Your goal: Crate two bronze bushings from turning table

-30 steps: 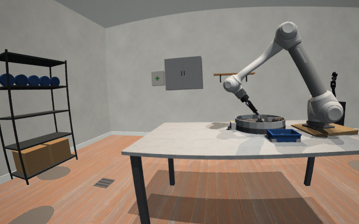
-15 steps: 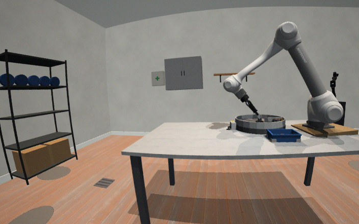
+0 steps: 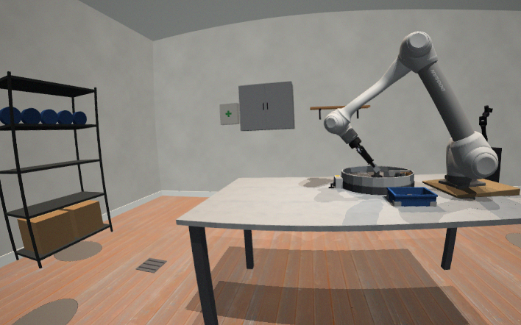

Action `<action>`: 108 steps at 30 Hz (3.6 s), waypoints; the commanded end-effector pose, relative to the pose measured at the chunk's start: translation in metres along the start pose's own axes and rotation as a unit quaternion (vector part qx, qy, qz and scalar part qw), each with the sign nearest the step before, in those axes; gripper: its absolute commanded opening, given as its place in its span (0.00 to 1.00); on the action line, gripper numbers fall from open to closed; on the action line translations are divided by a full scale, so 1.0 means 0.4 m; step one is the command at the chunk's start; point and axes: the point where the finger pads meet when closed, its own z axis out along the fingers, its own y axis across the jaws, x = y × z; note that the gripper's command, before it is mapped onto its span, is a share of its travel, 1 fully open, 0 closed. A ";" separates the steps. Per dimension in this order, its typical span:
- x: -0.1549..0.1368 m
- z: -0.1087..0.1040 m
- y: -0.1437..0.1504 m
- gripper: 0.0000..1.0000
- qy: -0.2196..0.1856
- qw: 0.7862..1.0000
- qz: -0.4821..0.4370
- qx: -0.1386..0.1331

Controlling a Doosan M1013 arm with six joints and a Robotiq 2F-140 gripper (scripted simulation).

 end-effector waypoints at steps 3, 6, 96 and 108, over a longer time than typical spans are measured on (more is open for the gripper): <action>0.000 0.000 0.000 0.07 0.000 1.000 0.000 0.000; 0.000 0.000 0.000 0.07 0.000 1.000 0.000 0.000; 0.059 -0.070 -0.001 0.07 0.000 1.000 0.000 0.000; 0.063 -0.067 -0.001 0.24 -0.004 1.000 0.007 -0.003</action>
